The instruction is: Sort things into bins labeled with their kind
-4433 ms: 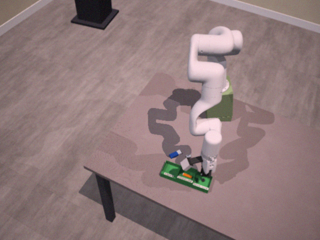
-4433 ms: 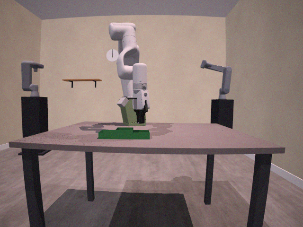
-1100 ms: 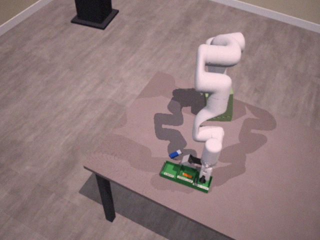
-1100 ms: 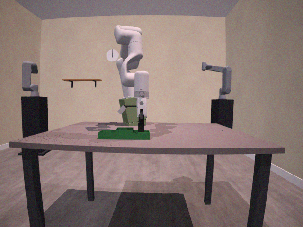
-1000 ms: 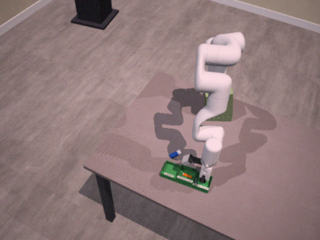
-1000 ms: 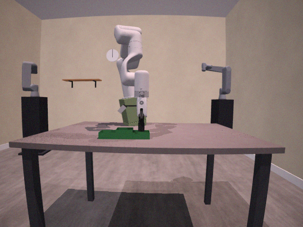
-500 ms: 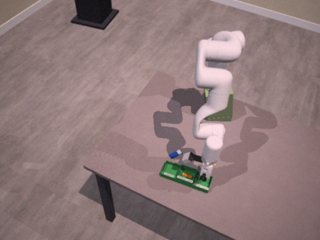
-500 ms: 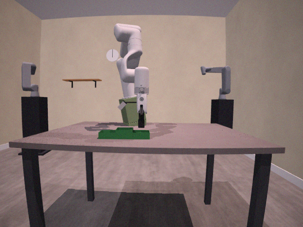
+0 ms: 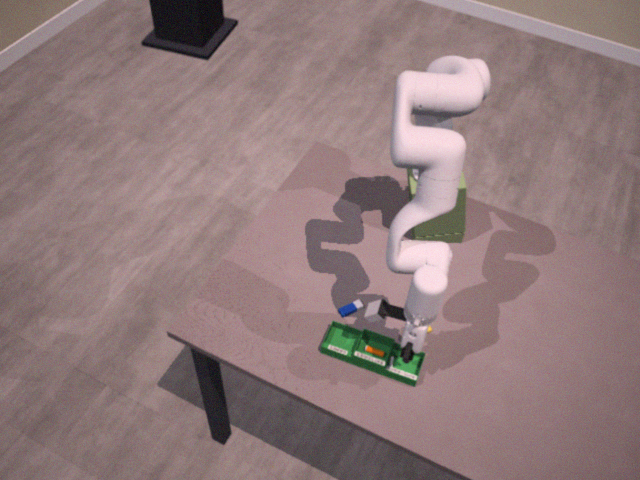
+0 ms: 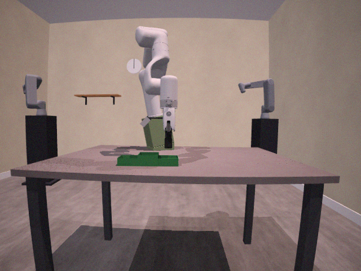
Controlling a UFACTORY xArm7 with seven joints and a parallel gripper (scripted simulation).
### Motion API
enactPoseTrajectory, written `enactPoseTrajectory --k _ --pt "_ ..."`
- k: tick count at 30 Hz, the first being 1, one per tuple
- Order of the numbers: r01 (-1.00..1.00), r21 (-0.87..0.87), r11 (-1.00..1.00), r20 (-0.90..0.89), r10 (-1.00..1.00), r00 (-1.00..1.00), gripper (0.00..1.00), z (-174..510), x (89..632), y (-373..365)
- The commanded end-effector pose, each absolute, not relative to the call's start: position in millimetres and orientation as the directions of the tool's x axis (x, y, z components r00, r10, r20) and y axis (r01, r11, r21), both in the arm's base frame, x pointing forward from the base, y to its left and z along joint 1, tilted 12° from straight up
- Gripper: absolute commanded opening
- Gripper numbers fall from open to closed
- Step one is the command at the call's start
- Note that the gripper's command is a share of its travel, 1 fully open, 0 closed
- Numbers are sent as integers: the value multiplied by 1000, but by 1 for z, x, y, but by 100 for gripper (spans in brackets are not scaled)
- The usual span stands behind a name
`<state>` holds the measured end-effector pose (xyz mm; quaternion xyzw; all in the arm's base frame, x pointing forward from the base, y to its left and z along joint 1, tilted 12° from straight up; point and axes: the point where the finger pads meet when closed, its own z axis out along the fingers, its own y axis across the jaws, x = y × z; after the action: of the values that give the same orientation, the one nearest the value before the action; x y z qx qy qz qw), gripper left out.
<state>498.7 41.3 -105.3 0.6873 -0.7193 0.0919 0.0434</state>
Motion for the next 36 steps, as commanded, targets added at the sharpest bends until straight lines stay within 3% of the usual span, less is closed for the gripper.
enactPoseTrajectory --k 1,36 --pt "-996 -78 37 187 -981 -51 100 -96 500 44" --pt "-996 -78 37 187 -981 -51 100 22 492 67"
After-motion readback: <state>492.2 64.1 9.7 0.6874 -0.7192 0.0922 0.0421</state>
